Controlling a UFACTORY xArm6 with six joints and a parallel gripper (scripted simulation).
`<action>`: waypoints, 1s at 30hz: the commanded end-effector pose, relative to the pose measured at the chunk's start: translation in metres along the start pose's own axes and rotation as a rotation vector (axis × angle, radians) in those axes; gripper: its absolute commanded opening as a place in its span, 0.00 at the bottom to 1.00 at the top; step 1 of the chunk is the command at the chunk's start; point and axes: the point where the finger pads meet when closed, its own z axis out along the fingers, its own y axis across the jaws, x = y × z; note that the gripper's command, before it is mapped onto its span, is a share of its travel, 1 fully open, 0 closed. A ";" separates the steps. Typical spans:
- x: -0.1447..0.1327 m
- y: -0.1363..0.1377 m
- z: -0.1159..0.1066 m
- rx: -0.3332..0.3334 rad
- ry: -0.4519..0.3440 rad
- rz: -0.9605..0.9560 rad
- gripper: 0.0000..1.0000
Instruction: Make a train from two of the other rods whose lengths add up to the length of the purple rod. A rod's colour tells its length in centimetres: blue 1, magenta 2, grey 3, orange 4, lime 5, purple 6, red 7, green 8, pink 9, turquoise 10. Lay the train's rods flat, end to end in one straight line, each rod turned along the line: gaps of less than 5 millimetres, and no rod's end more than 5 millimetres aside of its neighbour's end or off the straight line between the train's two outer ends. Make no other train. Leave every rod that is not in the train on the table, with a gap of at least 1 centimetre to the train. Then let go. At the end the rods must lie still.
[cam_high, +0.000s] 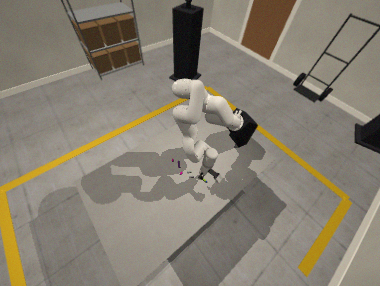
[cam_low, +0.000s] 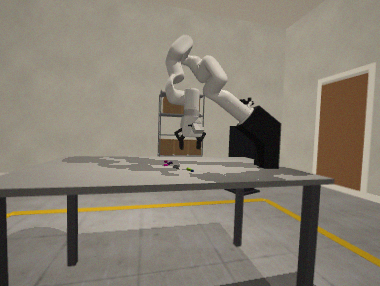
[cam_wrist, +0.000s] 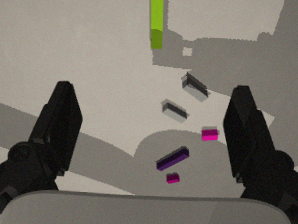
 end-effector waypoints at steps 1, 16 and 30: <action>0.000 0.001 -0.011 -0.001 0.001 0.000 1.00; 0.000 0.001 -0.072 -0.001 0.001 0.001 1.00; 0.000 0.001 -0.084 -0.001 0.001 0.000 1.00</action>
